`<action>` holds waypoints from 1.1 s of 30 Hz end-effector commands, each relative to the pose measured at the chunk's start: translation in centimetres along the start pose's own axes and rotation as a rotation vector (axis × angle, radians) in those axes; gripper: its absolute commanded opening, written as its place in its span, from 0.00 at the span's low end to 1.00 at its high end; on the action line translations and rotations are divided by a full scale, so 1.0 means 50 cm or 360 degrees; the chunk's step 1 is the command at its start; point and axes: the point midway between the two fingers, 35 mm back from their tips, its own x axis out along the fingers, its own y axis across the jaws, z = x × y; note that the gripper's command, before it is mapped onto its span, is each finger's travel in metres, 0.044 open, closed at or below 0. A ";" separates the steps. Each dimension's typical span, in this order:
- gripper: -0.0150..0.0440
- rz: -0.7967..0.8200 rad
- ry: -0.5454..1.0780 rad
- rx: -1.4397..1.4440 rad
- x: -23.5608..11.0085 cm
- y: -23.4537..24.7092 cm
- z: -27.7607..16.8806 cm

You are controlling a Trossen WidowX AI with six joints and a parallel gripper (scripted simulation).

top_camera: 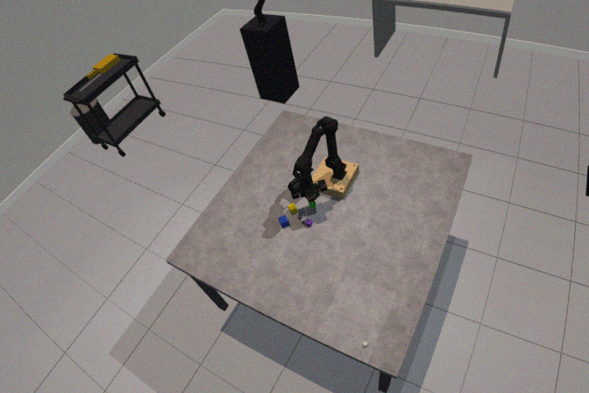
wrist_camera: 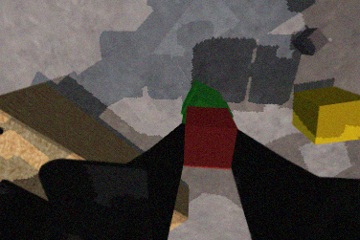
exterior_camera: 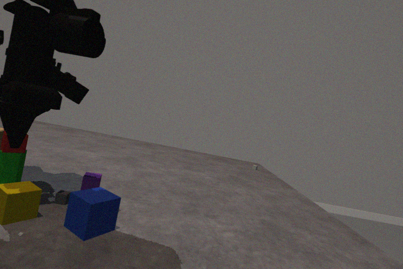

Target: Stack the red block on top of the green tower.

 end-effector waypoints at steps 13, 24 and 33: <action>0.57 0.0000 0.0000 0.0000 -0.001 0.000 0.000; 1.00 0.0000 0.0000 0.0000 -0.001 0.000 0.000; 1.00 0.0000 0.0000 0.0000 -0.001 0.000 0.000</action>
